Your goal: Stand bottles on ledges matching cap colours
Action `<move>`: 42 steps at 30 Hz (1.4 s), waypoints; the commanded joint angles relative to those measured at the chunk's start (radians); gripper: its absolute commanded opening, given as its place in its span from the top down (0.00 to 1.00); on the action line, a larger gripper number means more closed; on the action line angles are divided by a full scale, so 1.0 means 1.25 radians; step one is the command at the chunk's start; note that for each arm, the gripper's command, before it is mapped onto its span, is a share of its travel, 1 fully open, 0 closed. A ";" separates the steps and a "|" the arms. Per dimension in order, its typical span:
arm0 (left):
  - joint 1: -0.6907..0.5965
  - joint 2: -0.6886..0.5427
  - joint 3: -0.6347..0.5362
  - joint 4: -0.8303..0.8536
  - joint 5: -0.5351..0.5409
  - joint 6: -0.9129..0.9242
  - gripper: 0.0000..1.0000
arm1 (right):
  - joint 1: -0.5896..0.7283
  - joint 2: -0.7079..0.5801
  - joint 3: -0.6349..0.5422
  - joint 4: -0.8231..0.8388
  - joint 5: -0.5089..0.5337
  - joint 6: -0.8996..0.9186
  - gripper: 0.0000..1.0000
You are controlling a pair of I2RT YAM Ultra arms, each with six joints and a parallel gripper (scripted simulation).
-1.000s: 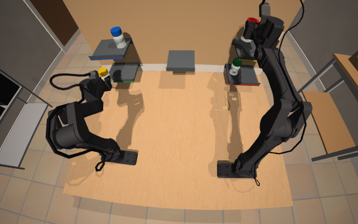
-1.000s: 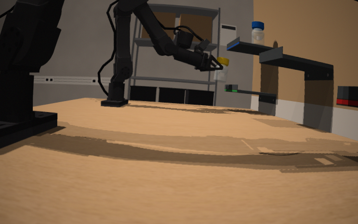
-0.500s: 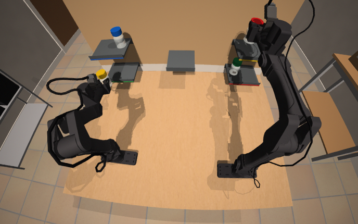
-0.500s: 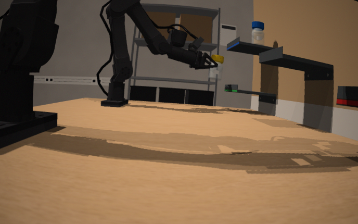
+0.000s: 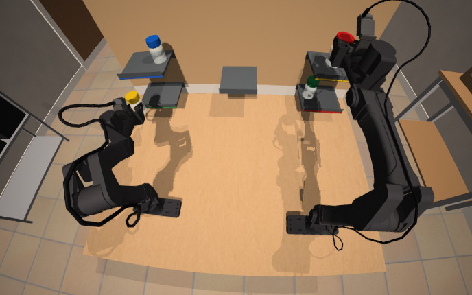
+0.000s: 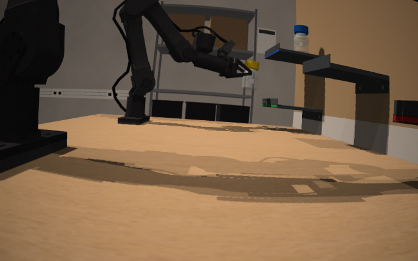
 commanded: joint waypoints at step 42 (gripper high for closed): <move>0.045 -0.180 0.373 -0.484 0.052 -0.136 0.51 | -0.141 -0.119 -0.226 0.169 -0.076 -0.155 0.50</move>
